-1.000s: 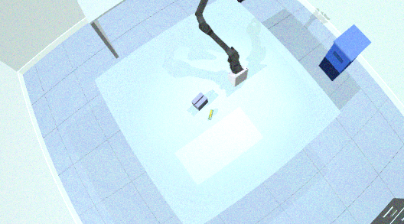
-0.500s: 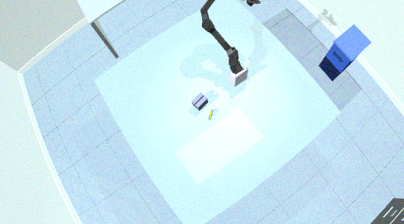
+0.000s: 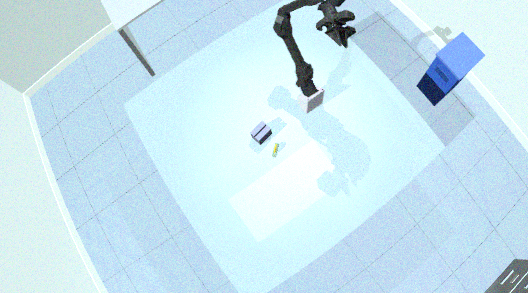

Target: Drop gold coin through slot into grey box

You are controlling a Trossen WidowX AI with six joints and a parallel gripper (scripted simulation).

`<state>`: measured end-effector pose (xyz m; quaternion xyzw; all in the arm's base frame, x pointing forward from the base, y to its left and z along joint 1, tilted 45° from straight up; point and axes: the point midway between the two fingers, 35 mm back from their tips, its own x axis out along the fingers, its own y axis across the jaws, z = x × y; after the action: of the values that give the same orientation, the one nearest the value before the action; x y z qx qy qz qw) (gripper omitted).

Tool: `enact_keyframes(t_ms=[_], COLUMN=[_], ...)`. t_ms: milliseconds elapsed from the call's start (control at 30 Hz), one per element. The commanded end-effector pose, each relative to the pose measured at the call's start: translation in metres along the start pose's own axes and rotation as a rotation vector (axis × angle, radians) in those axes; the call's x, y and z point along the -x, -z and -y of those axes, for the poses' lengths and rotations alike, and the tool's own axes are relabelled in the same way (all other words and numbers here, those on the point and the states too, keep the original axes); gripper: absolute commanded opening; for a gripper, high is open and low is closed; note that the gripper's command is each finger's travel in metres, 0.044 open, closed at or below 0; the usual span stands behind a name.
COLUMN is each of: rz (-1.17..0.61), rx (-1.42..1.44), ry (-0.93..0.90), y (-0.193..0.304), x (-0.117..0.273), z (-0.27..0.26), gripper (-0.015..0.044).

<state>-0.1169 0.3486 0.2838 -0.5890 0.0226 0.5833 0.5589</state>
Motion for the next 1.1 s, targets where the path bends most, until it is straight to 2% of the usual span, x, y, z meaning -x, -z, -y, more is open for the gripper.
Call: enact_keyframes(t_ms=[0,300,533,800,1067], rz=[-0.191,-0.528,-0.766,-1.042,-1.309], rx=[-0.101,-0.302,-0.484,-0.667,-0.823], ry=[0.027,0.021,0.03,0.014,-0.077], y=[0.033,0.126,0.22,0.336,0.45], x=[-0.061,-0.156,-0.202,-0.231,-0.232], z=[0.019,0.048,0.071,0.068,0.036], gripper=[0.0161,0.0161,0.0161,0.0161,0.0161])
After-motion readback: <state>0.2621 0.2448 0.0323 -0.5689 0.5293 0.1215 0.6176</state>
